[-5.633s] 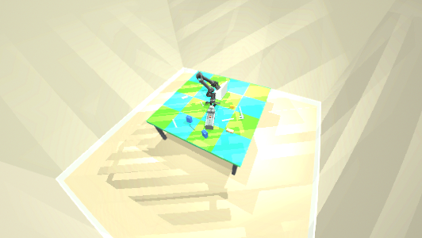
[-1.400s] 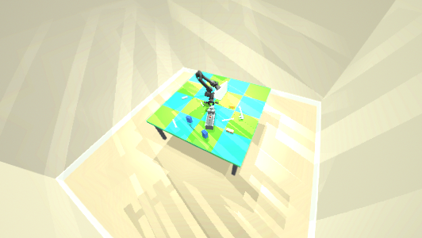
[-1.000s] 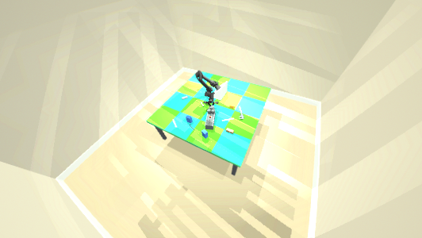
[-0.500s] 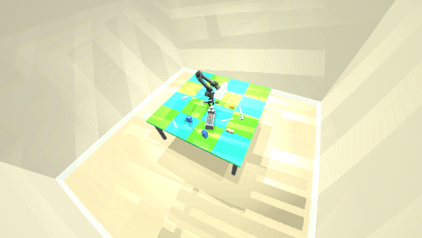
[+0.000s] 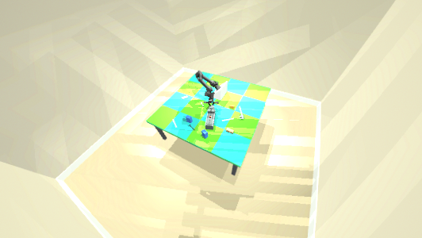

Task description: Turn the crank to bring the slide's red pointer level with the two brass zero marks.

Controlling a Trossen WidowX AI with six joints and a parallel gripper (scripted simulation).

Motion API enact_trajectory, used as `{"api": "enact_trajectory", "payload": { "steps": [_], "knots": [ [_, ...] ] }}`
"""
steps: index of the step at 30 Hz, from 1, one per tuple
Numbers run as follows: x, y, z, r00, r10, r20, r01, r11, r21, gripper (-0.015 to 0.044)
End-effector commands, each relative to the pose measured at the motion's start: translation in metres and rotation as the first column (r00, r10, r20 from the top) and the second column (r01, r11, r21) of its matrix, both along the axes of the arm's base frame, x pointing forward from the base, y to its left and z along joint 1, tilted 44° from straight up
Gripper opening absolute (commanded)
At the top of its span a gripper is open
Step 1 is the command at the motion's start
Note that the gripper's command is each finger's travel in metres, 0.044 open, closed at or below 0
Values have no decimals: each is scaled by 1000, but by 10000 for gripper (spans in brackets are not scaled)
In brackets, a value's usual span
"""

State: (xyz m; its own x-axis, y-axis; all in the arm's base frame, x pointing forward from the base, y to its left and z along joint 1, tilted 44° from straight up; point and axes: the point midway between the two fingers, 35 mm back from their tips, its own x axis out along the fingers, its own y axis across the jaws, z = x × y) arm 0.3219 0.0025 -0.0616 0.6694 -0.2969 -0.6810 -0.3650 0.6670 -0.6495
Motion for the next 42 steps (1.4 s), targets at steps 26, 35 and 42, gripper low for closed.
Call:
{"api": "enact_trajectory", "payload": {
  "steps": [26, 35, 42],
  "knots": [
    [0, 0, 1, 1000, -2, 4, 2, 1000, -2, 0],
    [0, 0, 0, 1000, -1, 1, 1, 1000, -1, 0],
    [0, 0, 0, 1000, -1, 1, 1, 1000, -1, 26]
  ]
}}
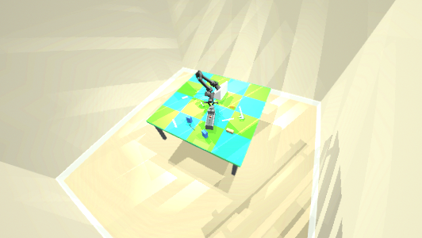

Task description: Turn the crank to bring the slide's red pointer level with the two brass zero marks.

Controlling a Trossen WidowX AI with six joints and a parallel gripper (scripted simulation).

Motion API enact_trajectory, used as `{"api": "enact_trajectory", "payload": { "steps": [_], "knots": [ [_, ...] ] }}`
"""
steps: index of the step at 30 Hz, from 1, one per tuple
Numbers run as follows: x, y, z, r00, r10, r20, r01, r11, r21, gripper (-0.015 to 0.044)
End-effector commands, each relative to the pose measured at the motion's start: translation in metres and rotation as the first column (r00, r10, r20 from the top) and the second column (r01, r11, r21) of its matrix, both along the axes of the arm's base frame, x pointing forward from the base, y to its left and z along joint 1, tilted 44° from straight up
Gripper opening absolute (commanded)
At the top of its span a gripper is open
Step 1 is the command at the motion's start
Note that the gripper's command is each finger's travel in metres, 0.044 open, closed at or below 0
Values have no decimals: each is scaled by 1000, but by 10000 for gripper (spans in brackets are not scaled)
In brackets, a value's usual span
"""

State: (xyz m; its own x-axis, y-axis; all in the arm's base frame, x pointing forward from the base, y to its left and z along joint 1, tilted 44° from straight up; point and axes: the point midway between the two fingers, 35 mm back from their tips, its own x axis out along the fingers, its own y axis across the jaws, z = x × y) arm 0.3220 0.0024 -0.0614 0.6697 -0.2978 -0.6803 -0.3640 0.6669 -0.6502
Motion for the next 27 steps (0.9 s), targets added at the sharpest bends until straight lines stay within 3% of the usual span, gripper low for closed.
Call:
{"api": "enact_trajectory", "payload": {
  "steps": [1, 16, 27],
  "knots": [
    [0, 0, 0, 1000, 0, 0, 0, 1000, 0, 53],
    [0, 0, 0, 1000, 0, 0, 0, 1000, 0, 440],
    [1, 24, 24, 1000, 0, -1, 0, 1000, 3, 440]
  ]
}}
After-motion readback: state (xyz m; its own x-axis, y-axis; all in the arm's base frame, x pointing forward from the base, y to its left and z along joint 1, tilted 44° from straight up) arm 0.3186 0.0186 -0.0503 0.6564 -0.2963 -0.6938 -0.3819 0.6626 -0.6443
